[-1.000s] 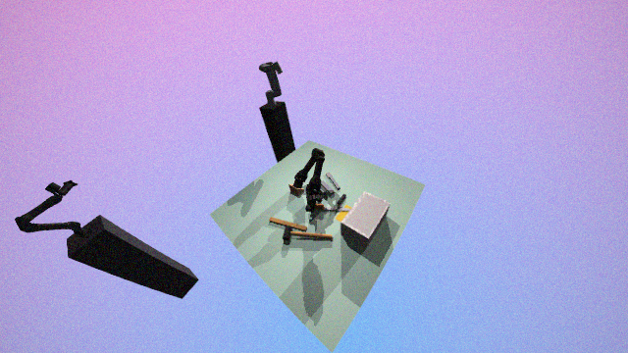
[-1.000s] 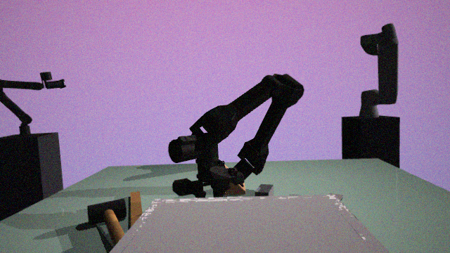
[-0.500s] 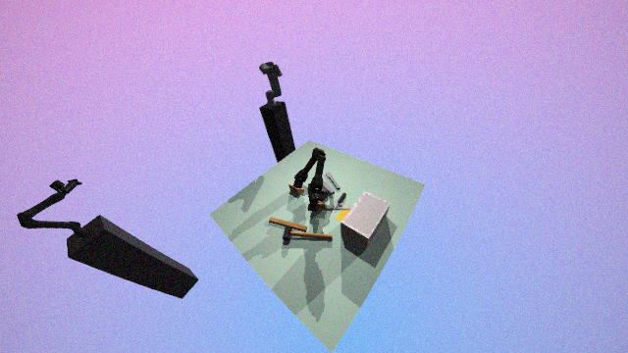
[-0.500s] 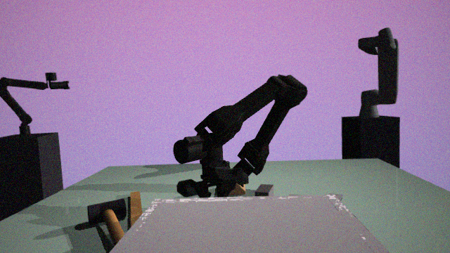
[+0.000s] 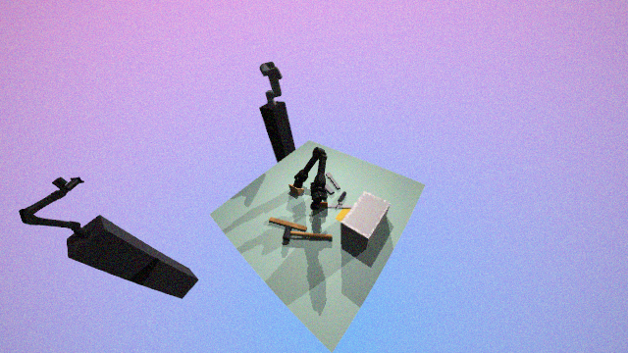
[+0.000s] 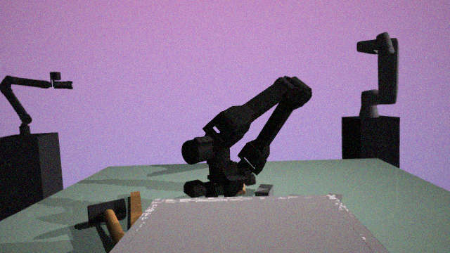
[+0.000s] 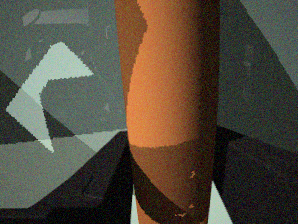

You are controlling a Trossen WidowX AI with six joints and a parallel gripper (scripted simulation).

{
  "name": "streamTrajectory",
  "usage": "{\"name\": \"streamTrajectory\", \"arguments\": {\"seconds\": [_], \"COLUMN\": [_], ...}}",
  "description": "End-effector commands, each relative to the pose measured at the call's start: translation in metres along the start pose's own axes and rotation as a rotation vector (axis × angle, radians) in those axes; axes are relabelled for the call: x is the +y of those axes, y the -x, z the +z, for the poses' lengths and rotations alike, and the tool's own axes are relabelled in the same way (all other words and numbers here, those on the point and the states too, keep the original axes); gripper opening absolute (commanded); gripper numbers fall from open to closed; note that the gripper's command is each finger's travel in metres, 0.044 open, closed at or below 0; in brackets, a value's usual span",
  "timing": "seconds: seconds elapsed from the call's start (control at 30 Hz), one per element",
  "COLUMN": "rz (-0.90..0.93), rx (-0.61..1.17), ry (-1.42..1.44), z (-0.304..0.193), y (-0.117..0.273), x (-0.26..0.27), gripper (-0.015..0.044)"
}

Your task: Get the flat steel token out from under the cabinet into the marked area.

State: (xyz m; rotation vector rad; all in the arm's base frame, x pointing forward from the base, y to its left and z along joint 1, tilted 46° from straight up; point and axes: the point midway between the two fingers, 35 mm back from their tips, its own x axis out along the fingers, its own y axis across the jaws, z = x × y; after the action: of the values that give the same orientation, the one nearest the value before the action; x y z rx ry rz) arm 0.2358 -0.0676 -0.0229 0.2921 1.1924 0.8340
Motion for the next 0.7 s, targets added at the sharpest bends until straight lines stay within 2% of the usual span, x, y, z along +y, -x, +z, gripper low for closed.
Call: {"name": "streamTrajectory", "arguments": {"seconds": [0.0, 0.67], "rz": [-0.008, -0.007], "rx": [0.0, -0.001], "ry": [0.009, 0.009], "z": [0.006, 0.024], "y": [0.002, 0.002], "x": [0.004, 0.023], "gripper": [0.0, 0.0]}}
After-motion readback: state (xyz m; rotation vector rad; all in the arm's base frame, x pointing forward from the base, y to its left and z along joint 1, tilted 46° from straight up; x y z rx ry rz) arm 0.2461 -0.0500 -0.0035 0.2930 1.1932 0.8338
